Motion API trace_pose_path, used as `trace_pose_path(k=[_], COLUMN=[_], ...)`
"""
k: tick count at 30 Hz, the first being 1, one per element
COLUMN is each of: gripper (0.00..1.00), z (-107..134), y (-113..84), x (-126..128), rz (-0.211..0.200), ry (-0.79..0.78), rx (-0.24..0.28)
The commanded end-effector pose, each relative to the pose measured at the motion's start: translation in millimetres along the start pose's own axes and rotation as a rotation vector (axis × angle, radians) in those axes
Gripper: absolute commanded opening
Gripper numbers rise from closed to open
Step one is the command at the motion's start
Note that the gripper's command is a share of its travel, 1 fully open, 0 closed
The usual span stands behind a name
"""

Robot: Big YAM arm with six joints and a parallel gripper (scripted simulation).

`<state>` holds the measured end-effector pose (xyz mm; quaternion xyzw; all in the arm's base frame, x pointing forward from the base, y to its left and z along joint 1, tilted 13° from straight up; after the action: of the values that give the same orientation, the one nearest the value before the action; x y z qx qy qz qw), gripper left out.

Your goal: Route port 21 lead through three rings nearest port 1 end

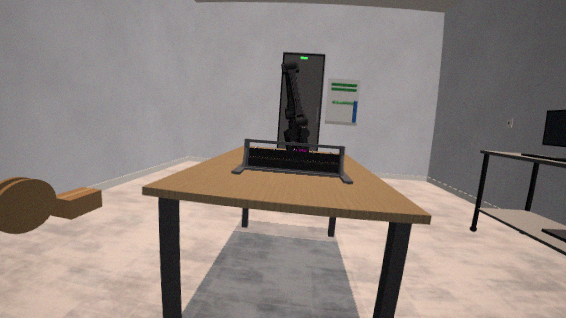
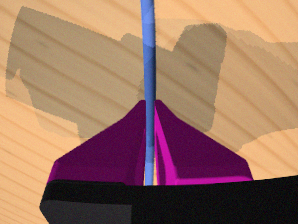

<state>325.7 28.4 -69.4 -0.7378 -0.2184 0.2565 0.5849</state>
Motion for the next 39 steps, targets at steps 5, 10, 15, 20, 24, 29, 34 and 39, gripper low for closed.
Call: trace_pose_path(k=[5, 10, 15, 20, 24, 29, 34, 39], gripper=[0.00, 0.00, 0.00, 0.00, 0.00, 0.00, 0.00, 0.00], z=[-12, -12, -7, -2, 0, -3, -1, -1], y=[-5.1, -10.9, -14.0, -18.5, -22.2, -27.1, -32.3, -38.5], x=[10, 10, 8, 7, 4, 9, 5, 6], rz=[-0.036, -0.037, -0.027, -0.023, -0.018, -0.026, -0.020, -0.022], ry=[0.015, 0.014, 0.010, 0.002, 0.001, 0.001, 0.002, 0.002], rx=[-0.026, -0.026, -0.019, -0.017, -0.014, -0.018, -0.015, -0.016])
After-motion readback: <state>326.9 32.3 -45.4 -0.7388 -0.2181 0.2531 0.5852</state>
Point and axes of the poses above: the point where the finger pads meet when closed, its own y axis out along the fingers, its own x axis across the jaws, z = x × y, the point moved 10 cm from there along -y, back along the fingers, and after that the axes turned 6 degrees about -y, right-handed, at the moved point
